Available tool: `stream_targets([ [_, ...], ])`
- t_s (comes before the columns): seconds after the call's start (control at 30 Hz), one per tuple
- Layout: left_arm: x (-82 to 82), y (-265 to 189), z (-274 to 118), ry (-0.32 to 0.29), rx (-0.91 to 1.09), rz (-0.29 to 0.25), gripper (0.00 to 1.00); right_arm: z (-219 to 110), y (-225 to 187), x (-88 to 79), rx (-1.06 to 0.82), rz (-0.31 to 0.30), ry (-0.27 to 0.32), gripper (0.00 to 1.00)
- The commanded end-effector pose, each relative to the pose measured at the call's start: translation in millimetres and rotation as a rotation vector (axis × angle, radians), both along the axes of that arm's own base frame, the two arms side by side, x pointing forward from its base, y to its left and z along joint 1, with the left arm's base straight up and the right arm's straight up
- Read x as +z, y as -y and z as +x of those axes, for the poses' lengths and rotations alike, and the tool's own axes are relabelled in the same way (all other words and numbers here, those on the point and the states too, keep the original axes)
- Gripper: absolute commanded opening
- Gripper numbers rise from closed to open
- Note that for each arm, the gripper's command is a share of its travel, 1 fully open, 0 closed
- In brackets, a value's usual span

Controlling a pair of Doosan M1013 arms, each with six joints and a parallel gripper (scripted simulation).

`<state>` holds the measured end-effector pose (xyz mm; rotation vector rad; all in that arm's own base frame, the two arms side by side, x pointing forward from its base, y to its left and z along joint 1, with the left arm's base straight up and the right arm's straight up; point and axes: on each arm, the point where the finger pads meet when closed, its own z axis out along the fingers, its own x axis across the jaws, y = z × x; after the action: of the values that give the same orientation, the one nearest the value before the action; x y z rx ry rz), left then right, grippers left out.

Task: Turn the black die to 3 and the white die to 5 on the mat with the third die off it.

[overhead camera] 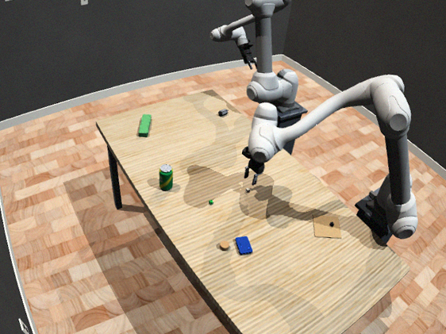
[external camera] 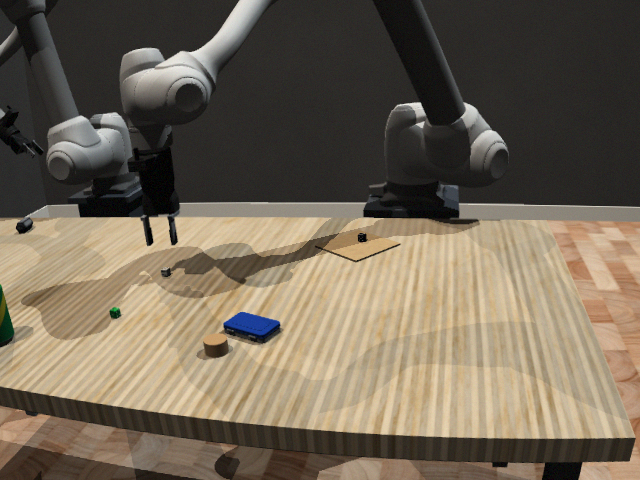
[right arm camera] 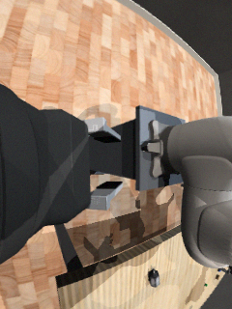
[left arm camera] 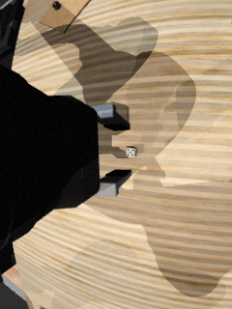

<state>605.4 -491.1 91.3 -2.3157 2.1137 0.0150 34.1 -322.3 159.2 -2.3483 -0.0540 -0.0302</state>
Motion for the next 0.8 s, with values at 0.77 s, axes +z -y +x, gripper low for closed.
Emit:
stream_targets([
  [0.77, 2.2, 4.5, -2.6, 0.002, -0.129, -0.011, 0.64, -2.4, 0.9, -0.4, 0.003, -0.007, 0.000, 1.00],
])
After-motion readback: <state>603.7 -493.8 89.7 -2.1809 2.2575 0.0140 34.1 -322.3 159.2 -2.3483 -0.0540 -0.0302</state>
